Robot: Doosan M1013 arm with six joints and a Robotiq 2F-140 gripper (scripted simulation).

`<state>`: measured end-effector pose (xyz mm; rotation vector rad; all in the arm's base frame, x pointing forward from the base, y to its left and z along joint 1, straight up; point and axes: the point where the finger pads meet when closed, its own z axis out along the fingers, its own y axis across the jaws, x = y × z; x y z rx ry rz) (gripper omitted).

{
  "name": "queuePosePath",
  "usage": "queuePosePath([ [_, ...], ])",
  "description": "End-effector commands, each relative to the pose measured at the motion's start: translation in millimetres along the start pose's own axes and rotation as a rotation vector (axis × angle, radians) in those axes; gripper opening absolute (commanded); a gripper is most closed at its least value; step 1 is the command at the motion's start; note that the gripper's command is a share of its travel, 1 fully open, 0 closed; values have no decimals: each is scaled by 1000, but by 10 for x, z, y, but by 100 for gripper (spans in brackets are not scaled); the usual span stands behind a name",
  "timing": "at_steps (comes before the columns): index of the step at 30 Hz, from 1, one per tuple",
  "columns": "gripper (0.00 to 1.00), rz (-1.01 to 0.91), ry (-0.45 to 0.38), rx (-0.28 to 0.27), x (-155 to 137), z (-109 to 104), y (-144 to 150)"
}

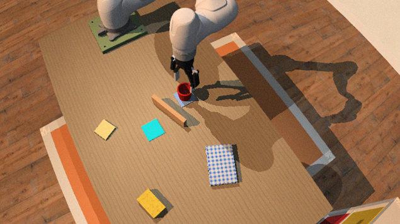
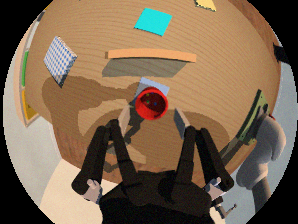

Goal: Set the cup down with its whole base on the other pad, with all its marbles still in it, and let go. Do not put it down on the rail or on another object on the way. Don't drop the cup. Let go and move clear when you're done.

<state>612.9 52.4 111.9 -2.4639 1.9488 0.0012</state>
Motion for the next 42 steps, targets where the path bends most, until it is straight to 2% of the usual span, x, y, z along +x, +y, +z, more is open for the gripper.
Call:
queuePosePath([
  [1, 59, 0, 0, 0, 0, 11, 0],
  [9, 59, 0, 0, 0, 0, 98, 0],
  [18, 59, 0, 0, 0, -1, 371, 0],
  [20, 59, 0, 0, 0, -1, 371, 0],
  [33, 59, 0, 0, 0, -1, 810, 0],
  [42, 59, 0, 0, 0, -1, 941, 0],
])
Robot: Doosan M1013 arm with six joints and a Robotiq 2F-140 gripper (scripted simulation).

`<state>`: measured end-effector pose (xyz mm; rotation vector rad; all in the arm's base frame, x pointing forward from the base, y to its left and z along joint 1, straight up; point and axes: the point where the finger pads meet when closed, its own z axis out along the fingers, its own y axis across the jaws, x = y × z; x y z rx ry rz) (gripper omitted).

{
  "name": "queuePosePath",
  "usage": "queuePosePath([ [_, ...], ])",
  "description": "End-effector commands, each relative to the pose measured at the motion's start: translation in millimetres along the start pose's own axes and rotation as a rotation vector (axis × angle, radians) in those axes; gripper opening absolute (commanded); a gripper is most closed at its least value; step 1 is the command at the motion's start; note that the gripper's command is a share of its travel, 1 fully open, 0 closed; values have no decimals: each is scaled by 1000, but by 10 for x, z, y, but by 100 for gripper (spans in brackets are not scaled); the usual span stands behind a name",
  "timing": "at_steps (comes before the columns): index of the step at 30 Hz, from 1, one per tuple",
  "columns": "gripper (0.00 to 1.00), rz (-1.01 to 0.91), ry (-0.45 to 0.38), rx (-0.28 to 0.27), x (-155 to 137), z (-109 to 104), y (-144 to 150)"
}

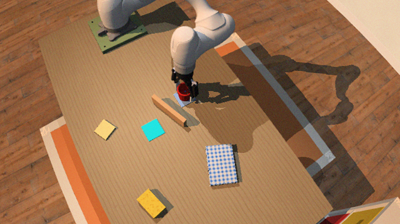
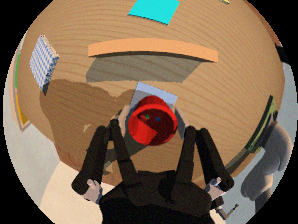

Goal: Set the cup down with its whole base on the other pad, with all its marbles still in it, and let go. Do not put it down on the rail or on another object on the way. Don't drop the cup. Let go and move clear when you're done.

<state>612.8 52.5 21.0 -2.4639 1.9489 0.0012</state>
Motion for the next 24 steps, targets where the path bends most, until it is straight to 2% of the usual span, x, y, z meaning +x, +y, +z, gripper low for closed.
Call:
queuePosePath([
  [1, 59, 0, 0, 0, 0, 42, -1],
  [24, 58, 0, 0, 0, 0, 70, -1],
])
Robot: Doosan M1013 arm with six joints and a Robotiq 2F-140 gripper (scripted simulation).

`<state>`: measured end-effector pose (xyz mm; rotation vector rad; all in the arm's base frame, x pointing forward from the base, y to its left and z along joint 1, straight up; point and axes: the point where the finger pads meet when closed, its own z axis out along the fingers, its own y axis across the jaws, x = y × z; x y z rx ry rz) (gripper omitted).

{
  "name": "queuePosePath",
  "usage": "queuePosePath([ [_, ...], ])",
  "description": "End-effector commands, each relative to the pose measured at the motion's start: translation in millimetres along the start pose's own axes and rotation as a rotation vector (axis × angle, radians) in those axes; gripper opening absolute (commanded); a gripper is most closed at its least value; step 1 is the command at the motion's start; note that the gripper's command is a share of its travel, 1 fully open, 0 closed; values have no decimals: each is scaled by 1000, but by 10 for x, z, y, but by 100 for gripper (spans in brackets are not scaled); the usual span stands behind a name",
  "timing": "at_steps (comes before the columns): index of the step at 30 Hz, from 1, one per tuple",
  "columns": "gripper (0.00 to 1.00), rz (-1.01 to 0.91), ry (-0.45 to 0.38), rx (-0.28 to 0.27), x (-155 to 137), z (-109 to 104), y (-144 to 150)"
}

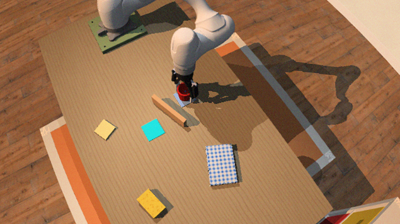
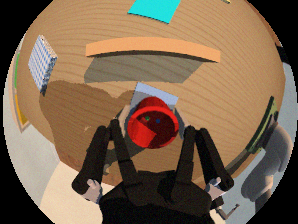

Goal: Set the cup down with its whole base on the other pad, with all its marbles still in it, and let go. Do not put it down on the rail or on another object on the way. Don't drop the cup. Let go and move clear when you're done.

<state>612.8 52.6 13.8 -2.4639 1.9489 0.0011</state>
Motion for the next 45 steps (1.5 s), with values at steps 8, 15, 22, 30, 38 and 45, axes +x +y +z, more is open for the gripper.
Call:
queuePosePath([
  [8, 57, 0, 0, 0, 0, -1, 0],
  [15, 57, 0, 0, 0, 0, -1, 0],
  [22, 56, 0, 0, 0, 0, -1, 0],
  [30, 55, 0, 0, 0, 0, -1, 0],
  [38, 54, 0, 0, 0, 0, -1, 0],
  [45, 53, 0, 0, 0, 0, -1, 0],
])
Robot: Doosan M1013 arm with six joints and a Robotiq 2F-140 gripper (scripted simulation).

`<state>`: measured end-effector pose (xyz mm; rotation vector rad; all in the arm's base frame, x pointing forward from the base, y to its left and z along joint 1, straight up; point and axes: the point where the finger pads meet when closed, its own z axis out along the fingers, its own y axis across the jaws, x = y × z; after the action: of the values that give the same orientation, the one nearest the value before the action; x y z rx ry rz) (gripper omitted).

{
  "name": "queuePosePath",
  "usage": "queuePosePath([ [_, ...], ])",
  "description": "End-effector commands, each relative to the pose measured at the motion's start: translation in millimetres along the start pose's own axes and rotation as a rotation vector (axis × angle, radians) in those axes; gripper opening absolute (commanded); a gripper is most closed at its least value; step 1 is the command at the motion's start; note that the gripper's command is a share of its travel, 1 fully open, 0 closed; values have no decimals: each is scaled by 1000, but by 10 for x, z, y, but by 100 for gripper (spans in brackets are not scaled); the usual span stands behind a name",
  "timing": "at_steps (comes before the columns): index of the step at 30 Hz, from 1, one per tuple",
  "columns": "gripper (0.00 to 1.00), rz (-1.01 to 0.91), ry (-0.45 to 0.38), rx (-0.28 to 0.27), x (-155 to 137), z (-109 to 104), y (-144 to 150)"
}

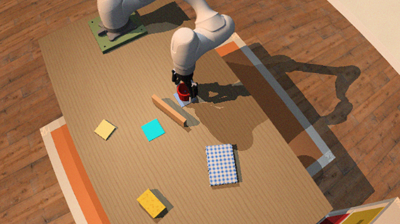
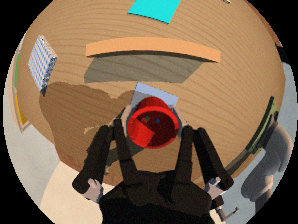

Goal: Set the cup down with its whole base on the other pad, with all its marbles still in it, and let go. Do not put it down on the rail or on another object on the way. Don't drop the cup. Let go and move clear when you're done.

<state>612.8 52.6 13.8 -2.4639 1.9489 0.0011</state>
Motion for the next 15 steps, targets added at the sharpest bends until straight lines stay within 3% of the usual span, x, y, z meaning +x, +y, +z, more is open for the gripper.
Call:
queuePosePath([
  [1, 53, 0, 0, 0, 0, -1, 0],
  [15, 52, 0, 0, 0, 0, -1, 0],
])
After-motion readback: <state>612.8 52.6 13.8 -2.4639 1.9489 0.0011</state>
